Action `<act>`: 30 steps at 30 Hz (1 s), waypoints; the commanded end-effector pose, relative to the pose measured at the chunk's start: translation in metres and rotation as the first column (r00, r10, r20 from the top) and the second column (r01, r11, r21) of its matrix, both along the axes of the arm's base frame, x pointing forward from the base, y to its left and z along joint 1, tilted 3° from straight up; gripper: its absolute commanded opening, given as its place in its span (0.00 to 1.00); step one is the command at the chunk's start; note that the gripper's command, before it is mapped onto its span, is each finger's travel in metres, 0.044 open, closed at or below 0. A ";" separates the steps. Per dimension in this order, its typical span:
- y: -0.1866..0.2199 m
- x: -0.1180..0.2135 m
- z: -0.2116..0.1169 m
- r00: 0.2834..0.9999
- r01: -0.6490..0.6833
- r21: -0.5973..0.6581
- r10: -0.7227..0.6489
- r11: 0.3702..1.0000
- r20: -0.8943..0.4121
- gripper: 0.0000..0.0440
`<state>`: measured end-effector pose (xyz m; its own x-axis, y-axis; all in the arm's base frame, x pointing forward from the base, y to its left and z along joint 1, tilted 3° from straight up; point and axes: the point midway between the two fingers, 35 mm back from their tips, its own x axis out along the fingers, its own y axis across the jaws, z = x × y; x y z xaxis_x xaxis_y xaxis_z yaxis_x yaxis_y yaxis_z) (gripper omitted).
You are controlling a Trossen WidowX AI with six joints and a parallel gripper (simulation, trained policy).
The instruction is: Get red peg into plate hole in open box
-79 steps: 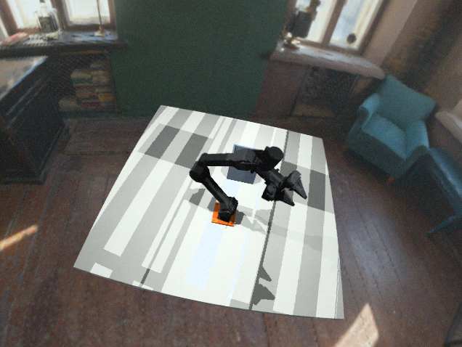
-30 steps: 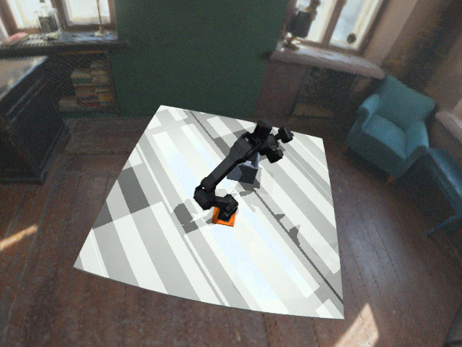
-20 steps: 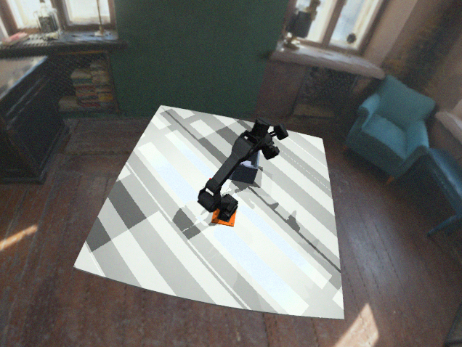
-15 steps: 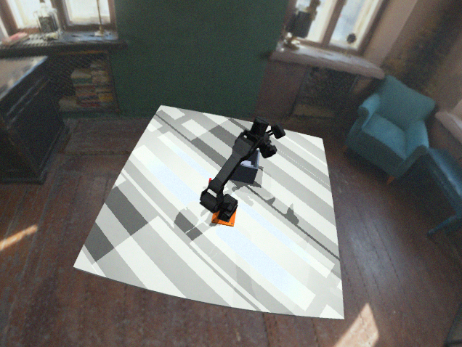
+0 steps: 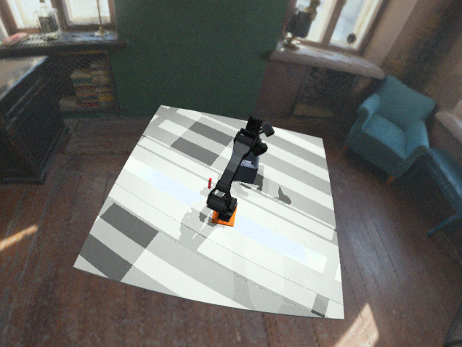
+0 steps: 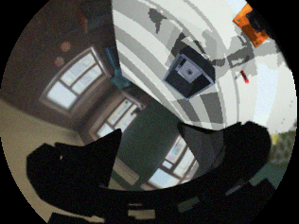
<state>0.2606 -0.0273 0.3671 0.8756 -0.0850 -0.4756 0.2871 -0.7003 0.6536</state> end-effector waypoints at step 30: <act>0.143 -0.035 -0.120 0.702 -0.559 0.164 0.569 0.813 -0.427 0.99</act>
<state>0.2352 0.1045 0.2601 0.5199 0.3525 -0.7781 0.8366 -0.3944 0.3803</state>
